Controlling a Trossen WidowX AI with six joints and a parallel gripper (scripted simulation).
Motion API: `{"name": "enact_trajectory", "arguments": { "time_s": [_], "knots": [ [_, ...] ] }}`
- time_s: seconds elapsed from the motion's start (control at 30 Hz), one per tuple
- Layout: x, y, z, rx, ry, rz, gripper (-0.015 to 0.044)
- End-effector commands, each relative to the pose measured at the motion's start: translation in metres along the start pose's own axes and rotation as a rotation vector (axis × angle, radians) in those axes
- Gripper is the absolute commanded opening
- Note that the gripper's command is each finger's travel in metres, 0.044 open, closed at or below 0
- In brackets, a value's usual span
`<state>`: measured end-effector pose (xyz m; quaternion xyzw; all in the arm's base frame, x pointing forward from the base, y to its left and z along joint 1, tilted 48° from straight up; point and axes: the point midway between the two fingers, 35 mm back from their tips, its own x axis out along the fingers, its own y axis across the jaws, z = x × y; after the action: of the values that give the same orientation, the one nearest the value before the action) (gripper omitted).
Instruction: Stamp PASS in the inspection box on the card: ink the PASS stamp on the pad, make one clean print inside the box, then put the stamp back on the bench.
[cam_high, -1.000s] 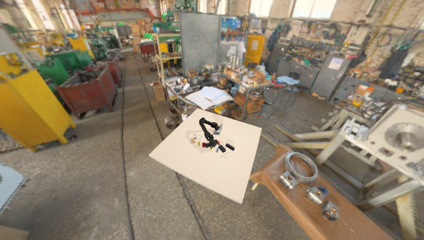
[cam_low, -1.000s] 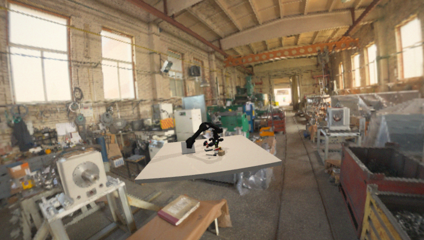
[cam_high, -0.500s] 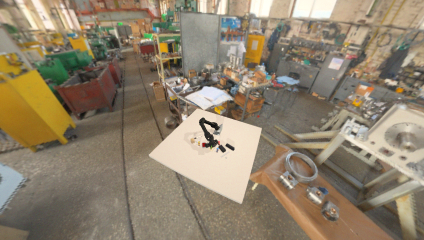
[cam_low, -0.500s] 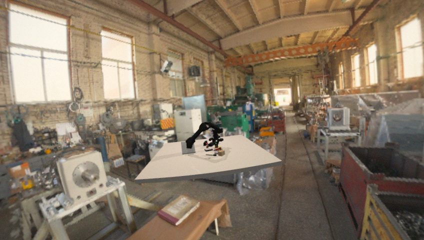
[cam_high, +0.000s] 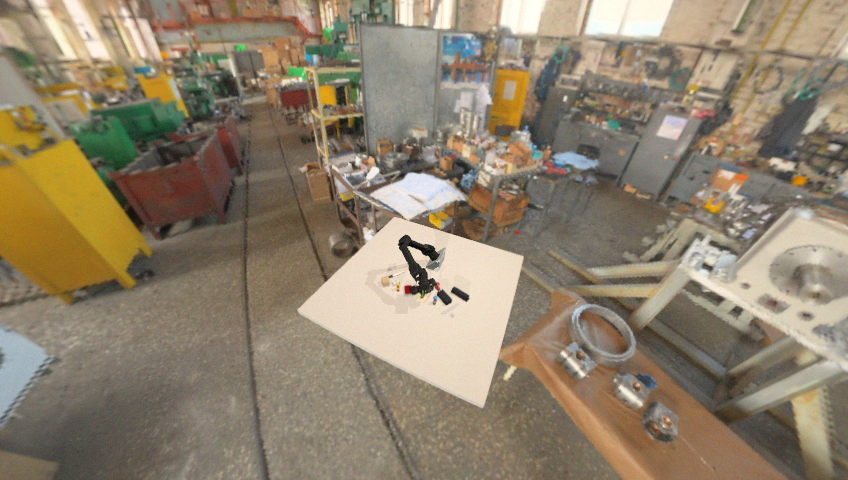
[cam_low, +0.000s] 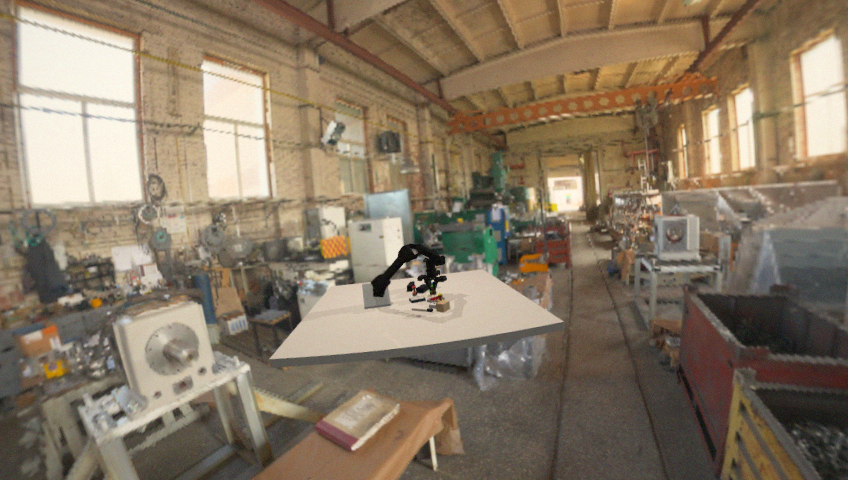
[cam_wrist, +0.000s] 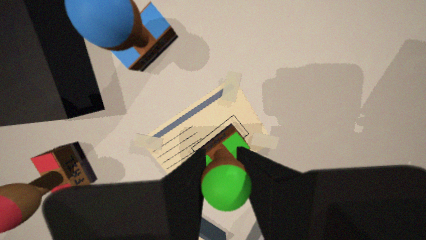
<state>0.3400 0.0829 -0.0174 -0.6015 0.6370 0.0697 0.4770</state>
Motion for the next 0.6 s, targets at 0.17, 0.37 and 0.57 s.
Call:
{"name": "enact_trajectory", "arguments": {
  "time_s": [0.17, 0.37, 0.57],
  "knots": [
    [-0.012, -0.001, 0.002, 0.005, -0.004, 0.002, 0.0],
    [-0.021, -0.001, 0.002, 0.005, -0.004, 0.003, 0.0],
    [-0.031, -0.001, 0.003, 0.005, -0.005, 0.003, 0.0]
  ]
}}
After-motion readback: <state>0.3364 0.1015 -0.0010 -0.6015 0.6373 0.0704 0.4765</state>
